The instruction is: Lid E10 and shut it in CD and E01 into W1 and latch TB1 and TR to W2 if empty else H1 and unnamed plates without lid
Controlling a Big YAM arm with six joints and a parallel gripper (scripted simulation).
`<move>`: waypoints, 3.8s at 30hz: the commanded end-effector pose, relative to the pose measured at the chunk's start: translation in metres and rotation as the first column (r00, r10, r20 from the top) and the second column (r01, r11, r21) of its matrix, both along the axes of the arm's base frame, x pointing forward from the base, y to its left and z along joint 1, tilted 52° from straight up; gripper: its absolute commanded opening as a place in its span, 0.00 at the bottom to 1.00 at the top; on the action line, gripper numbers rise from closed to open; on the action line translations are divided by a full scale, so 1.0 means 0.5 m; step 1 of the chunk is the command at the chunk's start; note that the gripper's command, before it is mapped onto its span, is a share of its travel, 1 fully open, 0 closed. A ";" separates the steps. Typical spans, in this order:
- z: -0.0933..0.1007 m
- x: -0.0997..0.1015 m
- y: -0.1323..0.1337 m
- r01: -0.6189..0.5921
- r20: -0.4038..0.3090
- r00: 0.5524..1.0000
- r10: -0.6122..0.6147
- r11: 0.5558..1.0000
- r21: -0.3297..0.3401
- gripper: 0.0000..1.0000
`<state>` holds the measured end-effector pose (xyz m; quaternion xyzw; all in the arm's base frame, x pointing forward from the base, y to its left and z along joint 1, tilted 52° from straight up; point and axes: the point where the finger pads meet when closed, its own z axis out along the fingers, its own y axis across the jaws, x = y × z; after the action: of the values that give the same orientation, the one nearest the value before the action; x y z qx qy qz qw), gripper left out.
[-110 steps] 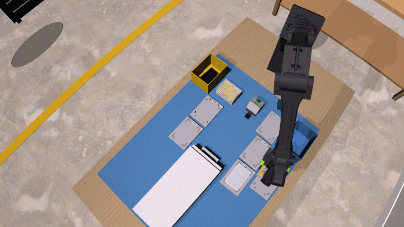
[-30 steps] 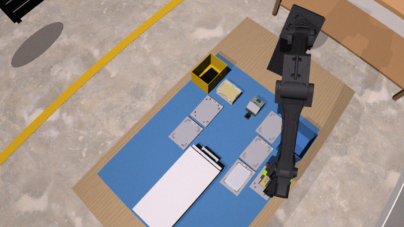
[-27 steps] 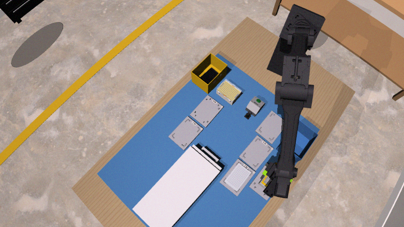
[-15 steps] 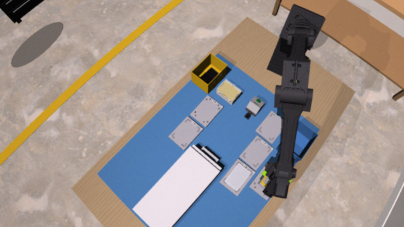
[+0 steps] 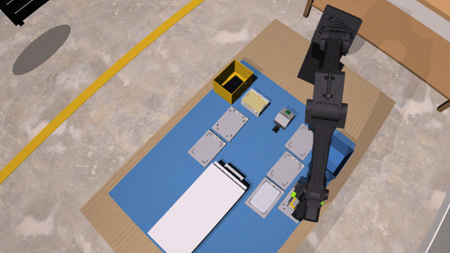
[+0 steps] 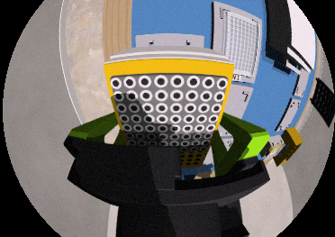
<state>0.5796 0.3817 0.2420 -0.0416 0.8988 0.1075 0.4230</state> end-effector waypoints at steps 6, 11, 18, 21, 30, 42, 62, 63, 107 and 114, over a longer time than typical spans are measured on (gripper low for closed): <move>0.030 0.030 0.019 -0.011 0.042 0.999 0.010 1.000 0.021 0.00; 0.022 0.044 0.011 -0.002 0.040 0.999 0.001 1.000 0.019 0.00; -0.001 0.050 0.023 -0.009 0.032 0.999 0.009 1.000 0.014 0.00; 0.000 0.065 0.016 0.000 0.037 0.999 0.000 1.000 0.017 0.00; -0.010 0.073 0.032 -0.009 0.037 0.999 0.009 1.000 0.016 0.00; -0.031 0.091 0.037 -0.010 0.036 0.999 0.009 1.000 0.016 0.00; 0.005 0.116 0.048 -0.014 0.071 0.997 0.011 0.999 0.041 0.00; 0.001 0.116 0.048 -0.014 0.067 0.998 0.011 0.999 0.039 0.00; -0.051 0.108 0.041 -0.004 0.031 1.000 0.004 1.000 0.020 0.00; -0.052 0.108 0.041 -0.004 0.031 1.000 0.004 1.000 0.020 0.00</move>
<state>0.6345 0.3968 0.1955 -0.0404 0.8990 0.1067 0.4227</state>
